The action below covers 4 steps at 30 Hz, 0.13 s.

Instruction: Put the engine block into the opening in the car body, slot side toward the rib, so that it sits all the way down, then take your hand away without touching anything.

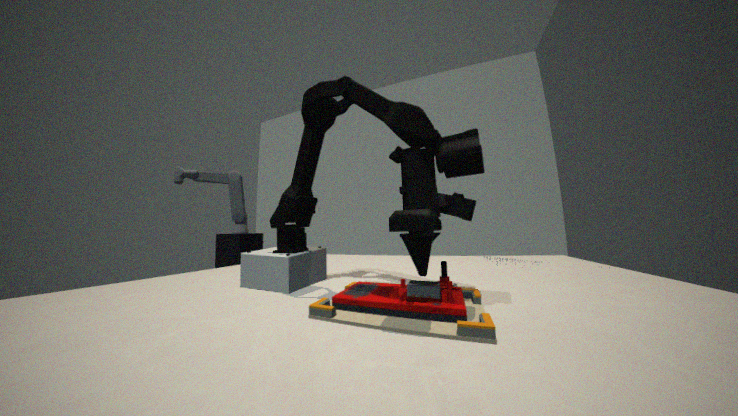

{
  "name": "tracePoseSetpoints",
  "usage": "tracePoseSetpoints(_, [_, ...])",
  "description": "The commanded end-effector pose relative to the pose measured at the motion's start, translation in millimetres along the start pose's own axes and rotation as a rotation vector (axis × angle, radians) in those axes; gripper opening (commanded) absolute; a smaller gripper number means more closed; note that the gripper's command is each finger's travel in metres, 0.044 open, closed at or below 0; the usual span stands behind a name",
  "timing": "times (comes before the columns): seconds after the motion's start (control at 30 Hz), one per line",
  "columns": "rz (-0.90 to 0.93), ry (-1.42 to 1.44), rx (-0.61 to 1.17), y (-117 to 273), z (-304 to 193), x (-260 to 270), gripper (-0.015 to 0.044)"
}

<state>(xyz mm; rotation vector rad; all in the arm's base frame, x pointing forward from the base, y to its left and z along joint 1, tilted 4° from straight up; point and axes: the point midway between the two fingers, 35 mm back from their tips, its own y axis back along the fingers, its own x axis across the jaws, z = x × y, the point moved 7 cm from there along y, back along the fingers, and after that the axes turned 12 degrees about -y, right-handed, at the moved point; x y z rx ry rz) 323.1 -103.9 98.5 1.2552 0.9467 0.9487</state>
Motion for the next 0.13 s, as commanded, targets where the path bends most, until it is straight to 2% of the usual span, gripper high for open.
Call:
tracePoseSetpoints(0.0, [0.001,0.004,0.000,0.5,0.1,0.1,0.0000])
tracePoseSetpoints(0.1, [0.001,0.004,0.000,0.5,0.1,0.1,0.0000])
